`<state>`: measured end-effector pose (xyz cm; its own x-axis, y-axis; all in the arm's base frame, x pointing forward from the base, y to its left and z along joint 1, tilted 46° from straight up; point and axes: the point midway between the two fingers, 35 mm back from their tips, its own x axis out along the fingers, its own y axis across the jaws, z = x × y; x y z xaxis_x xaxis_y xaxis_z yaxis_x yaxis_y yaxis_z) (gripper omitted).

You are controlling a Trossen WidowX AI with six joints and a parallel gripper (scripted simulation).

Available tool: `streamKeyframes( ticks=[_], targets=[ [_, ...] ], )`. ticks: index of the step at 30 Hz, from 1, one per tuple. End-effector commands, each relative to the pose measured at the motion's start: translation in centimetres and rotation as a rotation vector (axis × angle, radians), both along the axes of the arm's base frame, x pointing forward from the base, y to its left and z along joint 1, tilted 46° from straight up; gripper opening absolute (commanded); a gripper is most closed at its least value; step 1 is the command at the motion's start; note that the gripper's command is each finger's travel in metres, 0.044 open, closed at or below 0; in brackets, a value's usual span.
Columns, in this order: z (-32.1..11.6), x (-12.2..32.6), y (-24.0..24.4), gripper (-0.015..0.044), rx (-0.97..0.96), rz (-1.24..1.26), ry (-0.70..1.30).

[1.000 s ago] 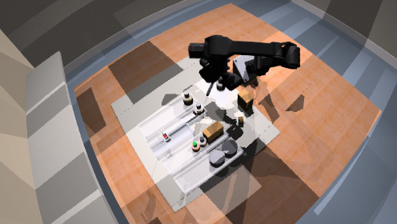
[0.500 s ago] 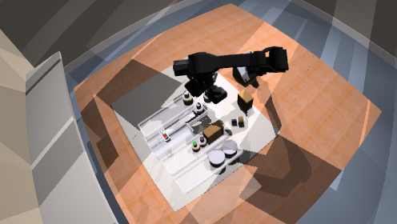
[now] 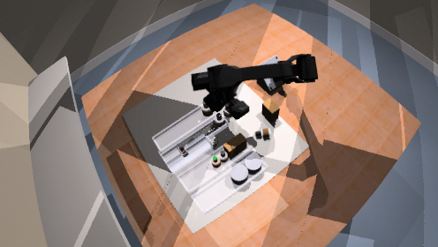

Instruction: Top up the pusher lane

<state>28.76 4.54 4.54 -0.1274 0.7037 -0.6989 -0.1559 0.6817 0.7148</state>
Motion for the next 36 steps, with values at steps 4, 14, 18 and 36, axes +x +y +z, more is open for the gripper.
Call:
streamKeyframes(
  ticks=[4, 14, 18, 36],
  targets=[
    [-0.2, 0.2, 0.1, 0.0, 0.002, -0.007, 0.002],
    [-0.2, 0.7, 0.2, 0.0, 0.002, -0.007, 0.002],
    [-0.2, 0.9, 0.3, 0.0, 0.002, -0.007, 0.002],
    [-0.2, 1.7, 0.5, 0.0, 0.002, -0.007, 0.001]
  ],
)
